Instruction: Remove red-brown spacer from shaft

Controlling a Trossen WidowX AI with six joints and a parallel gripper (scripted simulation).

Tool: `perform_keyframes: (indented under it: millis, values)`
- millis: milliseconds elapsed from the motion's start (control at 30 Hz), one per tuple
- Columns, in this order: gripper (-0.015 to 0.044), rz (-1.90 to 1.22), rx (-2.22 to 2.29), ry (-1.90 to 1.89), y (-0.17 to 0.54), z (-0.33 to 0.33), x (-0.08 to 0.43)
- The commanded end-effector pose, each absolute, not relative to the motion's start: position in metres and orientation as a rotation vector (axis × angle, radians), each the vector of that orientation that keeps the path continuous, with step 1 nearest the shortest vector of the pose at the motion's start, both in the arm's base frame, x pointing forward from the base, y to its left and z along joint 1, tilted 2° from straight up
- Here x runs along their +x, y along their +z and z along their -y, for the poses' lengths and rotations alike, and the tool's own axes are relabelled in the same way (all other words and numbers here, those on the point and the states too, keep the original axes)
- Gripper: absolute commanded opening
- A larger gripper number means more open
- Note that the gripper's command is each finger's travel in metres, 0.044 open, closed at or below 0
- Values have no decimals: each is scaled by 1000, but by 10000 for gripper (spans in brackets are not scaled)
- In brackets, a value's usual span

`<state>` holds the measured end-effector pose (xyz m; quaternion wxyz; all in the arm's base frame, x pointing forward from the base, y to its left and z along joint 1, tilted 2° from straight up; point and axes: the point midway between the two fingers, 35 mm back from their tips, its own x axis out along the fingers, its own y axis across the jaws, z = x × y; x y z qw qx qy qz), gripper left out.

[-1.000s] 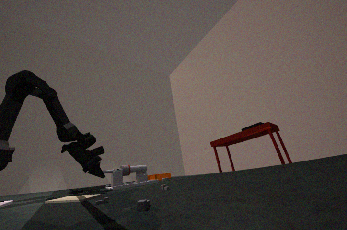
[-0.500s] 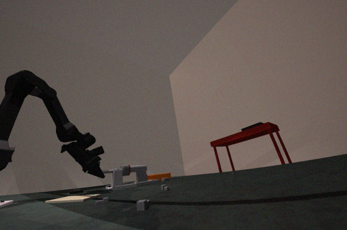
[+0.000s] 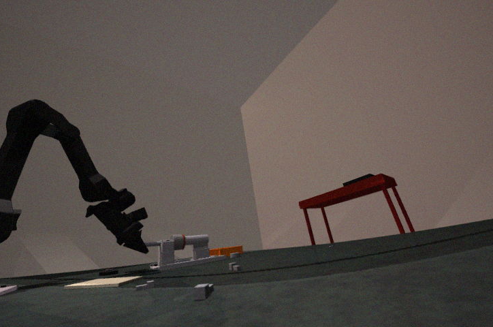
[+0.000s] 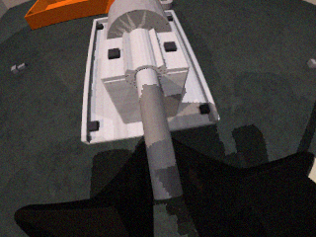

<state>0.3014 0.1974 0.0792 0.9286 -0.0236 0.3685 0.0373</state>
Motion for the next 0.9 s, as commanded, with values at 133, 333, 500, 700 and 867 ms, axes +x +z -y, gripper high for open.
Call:
perform_keyframes:
  millis: [133, 333, 500, 700, 867]
  values:
    - [0, -754, -46, 72, 79, -197, 300]
    - [0, -754, -46, 72, 79, -197, 300]
    - [0, -754, -46, 72, 79, -197, 299]
    - [0, -754, -46, 72, 79, -197, 299]
    - [0, -754, -46, 72, 79, -197, 298]
